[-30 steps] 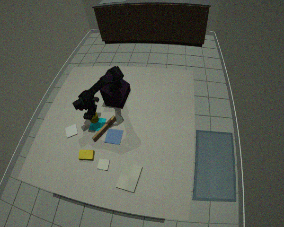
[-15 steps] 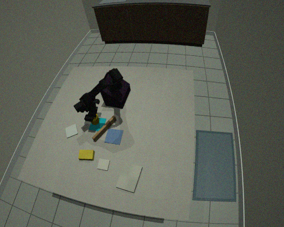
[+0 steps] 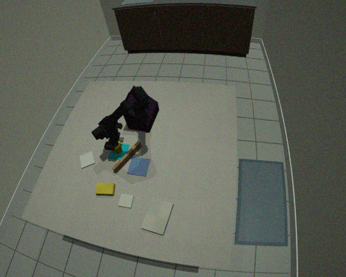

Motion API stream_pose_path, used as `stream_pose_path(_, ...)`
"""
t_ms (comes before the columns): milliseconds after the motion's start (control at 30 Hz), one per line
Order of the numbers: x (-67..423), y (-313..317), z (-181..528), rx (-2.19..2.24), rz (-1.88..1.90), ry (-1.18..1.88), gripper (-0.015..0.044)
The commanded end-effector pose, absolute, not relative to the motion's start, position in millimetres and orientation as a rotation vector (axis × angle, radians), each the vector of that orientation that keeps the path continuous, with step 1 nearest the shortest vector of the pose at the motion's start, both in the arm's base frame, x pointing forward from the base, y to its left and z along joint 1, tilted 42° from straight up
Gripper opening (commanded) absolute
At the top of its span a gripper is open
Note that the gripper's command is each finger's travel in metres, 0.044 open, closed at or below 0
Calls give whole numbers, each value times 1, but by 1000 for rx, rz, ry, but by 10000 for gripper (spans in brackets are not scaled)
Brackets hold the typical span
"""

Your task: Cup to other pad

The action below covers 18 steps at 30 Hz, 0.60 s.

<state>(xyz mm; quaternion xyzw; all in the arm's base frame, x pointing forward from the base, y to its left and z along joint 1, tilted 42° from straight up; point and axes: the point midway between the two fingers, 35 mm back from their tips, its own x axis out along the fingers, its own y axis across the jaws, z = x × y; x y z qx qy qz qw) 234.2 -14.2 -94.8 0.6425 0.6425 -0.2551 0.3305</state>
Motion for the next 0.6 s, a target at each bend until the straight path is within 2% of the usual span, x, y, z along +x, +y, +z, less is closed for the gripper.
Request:
stream_pose_path(0,231,-7,-100,1687,-671,1690,0)
stream_pose_path(567,233,-8,-100,1680,-667,1684,0)
